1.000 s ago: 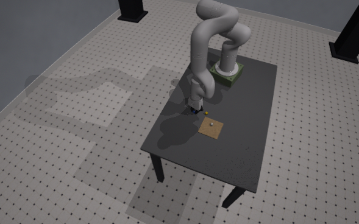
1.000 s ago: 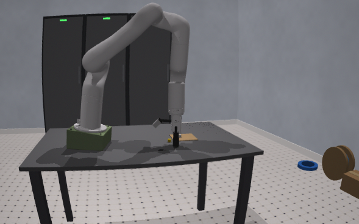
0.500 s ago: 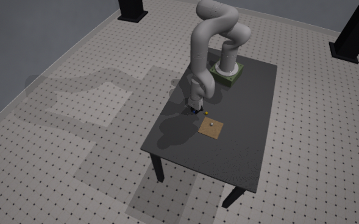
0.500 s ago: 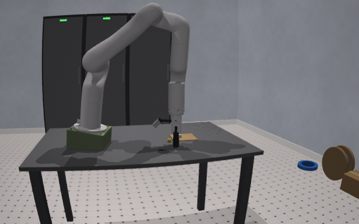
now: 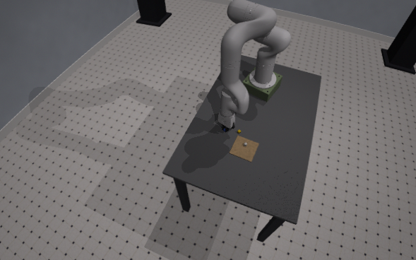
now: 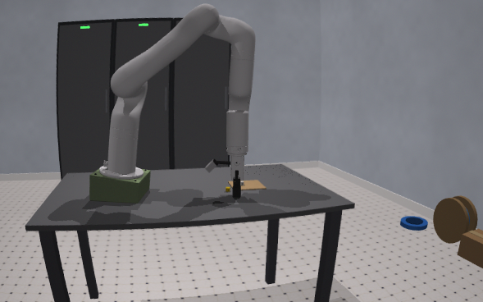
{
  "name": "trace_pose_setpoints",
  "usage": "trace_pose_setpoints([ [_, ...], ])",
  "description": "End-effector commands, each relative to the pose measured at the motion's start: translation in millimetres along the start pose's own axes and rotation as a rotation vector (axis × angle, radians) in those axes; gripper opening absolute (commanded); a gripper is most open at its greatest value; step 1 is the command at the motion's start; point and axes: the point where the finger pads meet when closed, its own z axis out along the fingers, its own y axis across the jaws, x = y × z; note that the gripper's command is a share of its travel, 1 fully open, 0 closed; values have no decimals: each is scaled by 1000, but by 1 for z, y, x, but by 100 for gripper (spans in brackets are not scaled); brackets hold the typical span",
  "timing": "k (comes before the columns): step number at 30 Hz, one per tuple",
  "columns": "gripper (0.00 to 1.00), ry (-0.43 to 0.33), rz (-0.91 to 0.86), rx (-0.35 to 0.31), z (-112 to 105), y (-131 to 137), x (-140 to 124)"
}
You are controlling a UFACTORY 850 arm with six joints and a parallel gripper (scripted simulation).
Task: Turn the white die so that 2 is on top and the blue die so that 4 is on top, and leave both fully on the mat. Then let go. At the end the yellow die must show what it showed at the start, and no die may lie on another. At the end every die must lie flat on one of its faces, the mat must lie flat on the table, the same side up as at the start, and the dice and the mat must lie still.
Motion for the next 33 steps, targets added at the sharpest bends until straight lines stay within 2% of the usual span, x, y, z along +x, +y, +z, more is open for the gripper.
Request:
trace_pose_setpoints([
  [1, 11, -1, 0, 0, 0, 0, -1],
  [29, 11, -1, 0, 0, 0, 0, -1],
  [33, 11, -1, 0, 0, -7, 0, -1],
])
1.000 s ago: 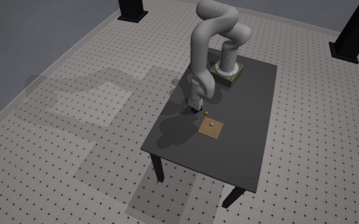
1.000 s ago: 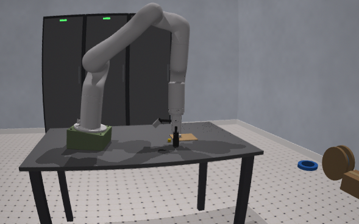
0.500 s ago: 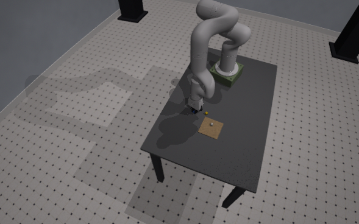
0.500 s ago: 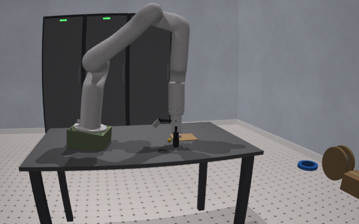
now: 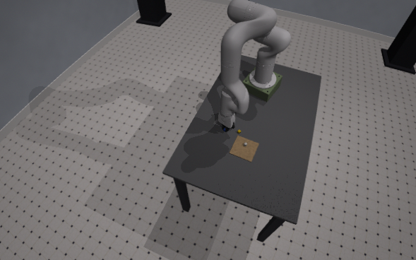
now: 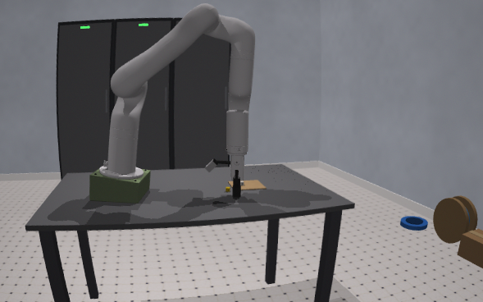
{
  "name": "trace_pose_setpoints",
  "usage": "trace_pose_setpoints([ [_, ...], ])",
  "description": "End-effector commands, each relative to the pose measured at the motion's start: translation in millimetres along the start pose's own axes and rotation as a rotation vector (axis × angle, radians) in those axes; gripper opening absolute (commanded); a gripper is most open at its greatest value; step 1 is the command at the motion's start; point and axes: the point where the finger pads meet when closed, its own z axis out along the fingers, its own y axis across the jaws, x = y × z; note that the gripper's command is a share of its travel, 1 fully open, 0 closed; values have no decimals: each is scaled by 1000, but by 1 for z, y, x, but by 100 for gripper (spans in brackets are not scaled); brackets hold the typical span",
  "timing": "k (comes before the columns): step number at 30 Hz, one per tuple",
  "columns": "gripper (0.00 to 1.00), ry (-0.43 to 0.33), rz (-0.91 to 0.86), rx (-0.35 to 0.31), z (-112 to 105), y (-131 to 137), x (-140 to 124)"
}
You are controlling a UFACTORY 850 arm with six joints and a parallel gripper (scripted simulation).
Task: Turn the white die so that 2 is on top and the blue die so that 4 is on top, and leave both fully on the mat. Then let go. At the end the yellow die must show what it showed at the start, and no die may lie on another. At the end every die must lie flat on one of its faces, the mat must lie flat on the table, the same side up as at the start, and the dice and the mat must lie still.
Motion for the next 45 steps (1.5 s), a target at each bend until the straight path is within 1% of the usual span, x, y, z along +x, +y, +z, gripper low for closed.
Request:
trace_pose_setpoints([
  [1, 11, -2, 0, -1, -9, 0, -1],
  [4, 11, -2, 0, -2, -27, 0, -1],
  [6, 11, -2, 0, -2, -27, 0, -1],
  [13, 11, -2, 0, -2, -78, -1, -1],
  [17, 11, -2, 0, 0, -95, 0, -1],
  [20, 11, -2, 0, 0, -99, 0, -1],
  [34, 11, -2, 11, 0, -99, 0, -1],
  [40, 11, -2, 58, 0, -99, 0, -1],
  [45, 11, -2, 193, 0, -99, 0, -2],
])
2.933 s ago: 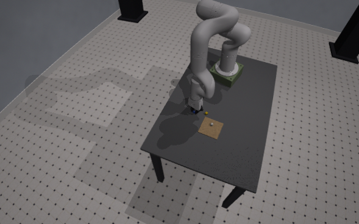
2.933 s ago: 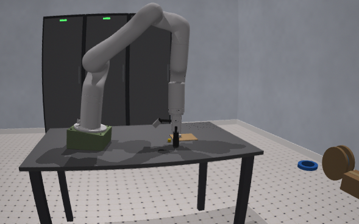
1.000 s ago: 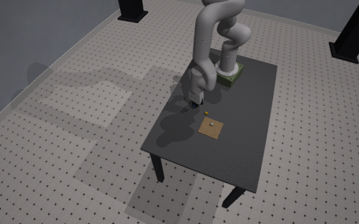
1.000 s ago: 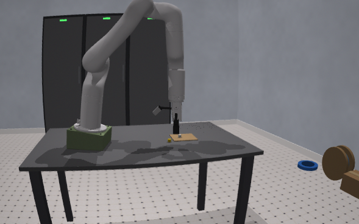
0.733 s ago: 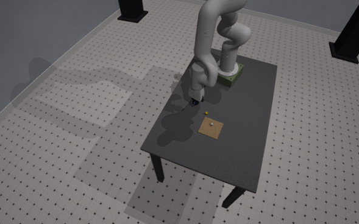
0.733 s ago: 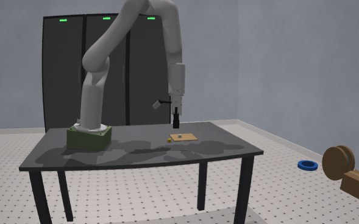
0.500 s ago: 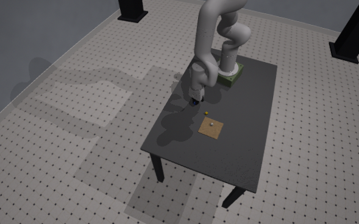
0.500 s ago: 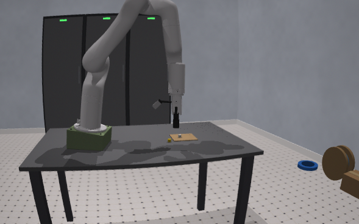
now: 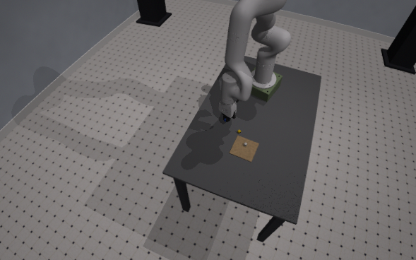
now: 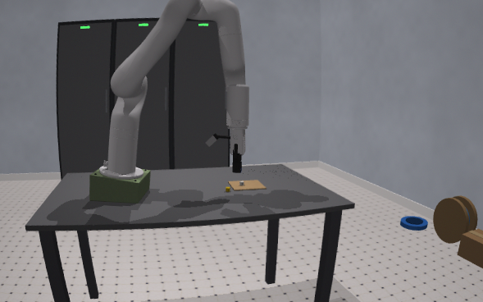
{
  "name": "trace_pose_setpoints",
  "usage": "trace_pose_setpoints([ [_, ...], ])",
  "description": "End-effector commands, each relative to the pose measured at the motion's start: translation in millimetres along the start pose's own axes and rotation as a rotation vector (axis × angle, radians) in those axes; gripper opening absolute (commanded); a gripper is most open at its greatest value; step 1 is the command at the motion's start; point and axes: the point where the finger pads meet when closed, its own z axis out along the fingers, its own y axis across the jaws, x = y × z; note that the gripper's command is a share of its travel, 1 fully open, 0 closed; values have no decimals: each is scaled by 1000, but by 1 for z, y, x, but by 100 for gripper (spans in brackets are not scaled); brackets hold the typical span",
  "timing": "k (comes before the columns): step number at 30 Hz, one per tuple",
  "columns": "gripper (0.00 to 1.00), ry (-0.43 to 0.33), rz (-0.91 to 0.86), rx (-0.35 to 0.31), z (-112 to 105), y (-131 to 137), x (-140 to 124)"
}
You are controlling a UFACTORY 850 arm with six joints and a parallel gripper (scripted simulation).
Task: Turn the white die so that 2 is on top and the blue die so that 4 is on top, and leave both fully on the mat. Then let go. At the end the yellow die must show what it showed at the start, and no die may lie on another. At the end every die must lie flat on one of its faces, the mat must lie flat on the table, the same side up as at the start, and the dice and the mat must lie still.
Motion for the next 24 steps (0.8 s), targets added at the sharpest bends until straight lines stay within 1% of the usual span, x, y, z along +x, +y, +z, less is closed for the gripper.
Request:
trace_pose_setpoints([
  [1, 11, -3, 126, 5, 0, 0, -2],
  [4, 11, -3, 257, 4, 0, 0, -2],
  [5, 11, -3, 263, 4, 0, 0, -2],
  [7, 11, -3, 364, 4, 0, 0, -3],
  [8, 11, -3, 374, 4, 0, 0, -3],
  [10, 11, -3, 469, 4, 1, 0, -4],
  [12, 11, -3, 469, 4, 1, 0, -4],
  [13, 11, -3, 497, 4, 1, 0, -4],
  [15, 11, -4, 619, 4, 1, 1, -5],
  [16, 11, -4, 633, 4, 1, 1, -5],
  [24, 11, -4, 931, 3, 2, 1, -7],
])
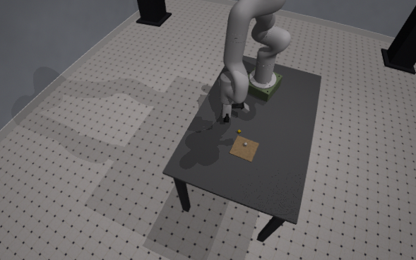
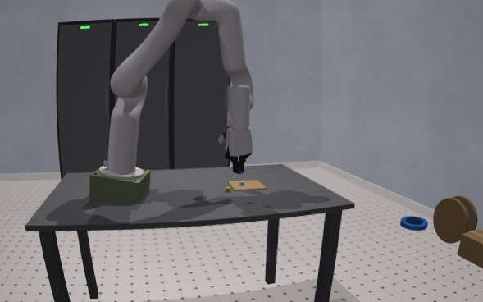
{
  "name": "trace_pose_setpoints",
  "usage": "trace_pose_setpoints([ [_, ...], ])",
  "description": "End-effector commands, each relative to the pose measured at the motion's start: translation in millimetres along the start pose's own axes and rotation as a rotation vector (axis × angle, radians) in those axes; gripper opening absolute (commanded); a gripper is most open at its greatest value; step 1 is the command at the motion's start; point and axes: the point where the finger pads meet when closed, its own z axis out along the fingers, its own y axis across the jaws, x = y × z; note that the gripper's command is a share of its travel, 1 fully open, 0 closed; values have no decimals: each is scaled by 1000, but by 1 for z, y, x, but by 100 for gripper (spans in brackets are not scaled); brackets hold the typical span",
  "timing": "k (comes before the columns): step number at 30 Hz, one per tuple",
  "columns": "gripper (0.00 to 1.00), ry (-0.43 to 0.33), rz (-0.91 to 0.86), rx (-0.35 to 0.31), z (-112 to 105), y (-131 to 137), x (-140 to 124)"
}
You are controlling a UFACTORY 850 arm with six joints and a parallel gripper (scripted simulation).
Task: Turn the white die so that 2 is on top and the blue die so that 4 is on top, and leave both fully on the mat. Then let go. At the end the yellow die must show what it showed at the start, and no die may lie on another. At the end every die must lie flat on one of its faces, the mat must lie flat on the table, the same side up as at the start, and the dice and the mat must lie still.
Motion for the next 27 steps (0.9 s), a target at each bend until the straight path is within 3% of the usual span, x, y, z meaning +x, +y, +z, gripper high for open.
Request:
trace_pose_setpoints([
  [1, 11, -23, 139, 27, 0, 1, -1],
  [27, 11, -33, 975, 16, 2, 6, -4],
])
